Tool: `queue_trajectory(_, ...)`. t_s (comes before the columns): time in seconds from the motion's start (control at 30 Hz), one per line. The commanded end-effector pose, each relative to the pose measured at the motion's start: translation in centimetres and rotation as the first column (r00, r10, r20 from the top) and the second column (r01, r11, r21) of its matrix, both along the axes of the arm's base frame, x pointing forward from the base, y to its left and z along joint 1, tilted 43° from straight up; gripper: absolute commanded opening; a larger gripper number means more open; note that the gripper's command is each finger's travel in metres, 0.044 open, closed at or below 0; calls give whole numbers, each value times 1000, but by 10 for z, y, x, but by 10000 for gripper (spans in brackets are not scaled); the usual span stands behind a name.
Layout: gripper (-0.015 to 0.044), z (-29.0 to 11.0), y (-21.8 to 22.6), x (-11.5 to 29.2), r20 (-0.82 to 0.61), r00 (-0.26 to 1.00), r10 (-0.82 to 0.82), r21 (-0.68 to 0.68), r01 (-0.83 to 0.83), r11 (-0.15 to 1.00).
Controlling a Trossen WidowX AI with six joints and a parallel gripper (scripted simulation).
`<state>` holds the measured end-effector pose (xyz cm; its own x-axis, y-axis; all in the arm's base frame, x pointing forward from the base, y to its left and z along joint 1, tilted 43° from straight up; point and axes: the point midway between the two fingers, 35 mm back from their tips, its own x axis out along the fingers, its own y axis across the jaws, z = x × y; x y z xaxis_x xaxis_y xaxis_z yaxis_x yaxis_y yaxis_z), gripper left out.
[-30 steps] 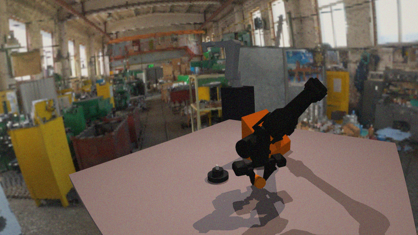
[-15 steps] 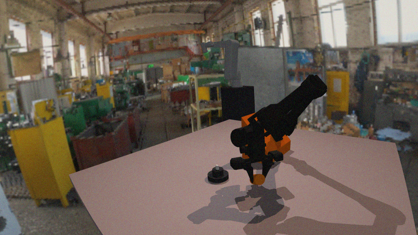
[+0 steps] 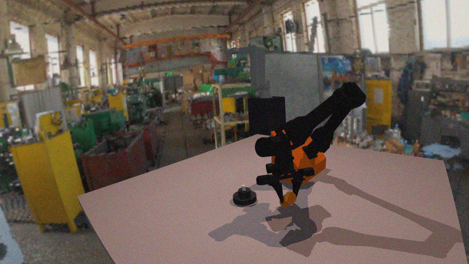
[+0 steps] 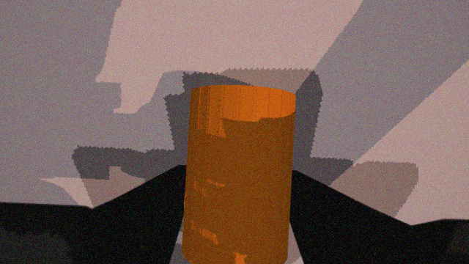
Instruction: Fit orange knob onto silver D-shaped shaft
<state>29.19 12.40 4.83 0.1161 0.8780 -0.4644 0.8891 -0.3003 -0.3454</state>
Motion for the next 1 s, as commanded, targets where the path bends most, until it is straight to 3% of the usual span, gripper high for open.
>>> queue_trajectory(0.0,180,-3,-3,-3,14,1000,-26,67,25,997)
queue_trajectory(0.97,180,-16,-14,-12,78,987,-142,324,110,940)
